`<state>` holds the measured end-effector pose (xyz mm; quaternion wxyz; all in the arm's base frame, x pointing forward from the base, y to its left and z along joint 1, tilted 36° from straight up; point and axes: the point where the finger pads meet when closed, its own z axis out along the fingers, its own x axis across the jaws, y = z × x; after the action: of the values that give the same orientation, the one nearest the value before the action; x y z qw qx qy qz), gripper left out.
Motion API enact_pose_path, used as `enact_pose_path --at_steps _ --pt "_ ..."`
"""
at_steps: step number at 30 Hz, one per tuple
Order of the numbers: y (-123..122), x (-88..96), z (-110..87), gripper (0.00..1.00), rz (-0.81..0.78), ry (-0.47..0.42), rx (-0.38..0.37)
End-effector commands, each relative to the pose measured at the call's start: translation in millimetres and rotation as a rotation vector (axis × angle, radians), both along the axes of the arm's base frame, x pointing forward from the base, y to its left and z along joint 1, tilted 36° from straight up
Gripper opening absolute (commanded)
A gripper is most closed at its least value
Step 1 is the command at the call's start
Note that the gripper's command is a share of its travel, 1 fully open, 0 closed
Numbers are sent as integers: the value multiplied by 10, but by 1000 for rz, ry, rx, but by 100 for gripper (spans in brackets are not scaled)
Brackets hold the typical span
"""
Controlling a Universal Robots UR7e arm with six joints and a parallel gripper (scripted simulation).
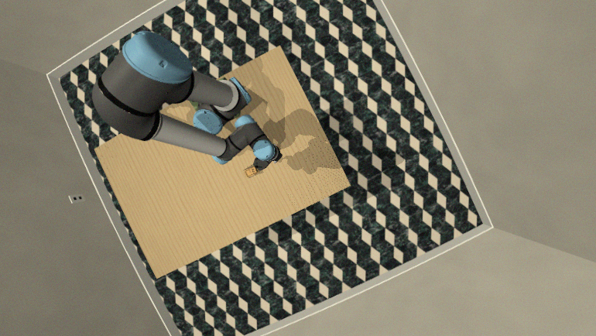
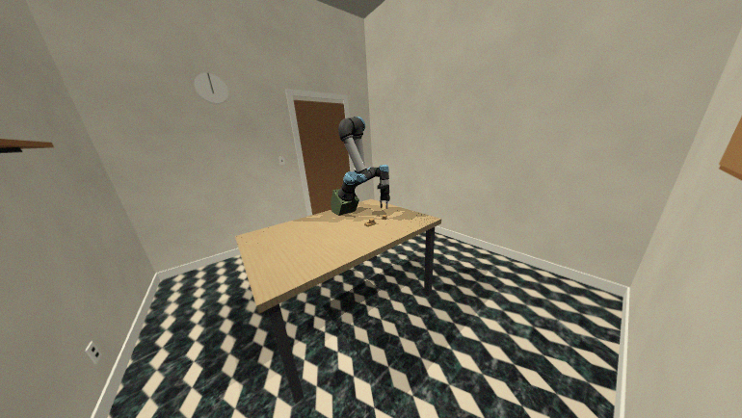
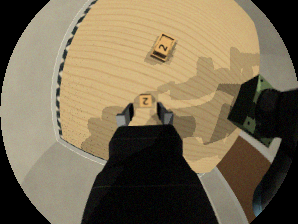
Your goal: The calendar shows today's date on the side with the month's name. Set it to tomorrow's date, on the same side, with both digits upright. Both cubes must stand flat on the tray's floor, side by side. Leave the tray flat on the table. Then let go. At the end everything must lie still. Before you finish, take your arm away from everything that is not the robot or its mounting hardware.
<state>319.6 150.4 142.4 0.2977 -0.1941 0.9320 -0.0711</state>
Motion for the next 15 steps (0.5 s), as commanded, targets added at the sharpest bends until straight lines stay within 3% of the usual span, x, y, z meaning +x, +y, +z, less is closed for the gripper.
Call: enact_pose_path --at_steps 1,10,11,15 --pt "1 -27 41 90 0 1 1" --pt "1 -34 51 90 0 1 1" --pt "1 -34 51 100 0 1 1" --pt "1 -34 51 100 0 1 1"
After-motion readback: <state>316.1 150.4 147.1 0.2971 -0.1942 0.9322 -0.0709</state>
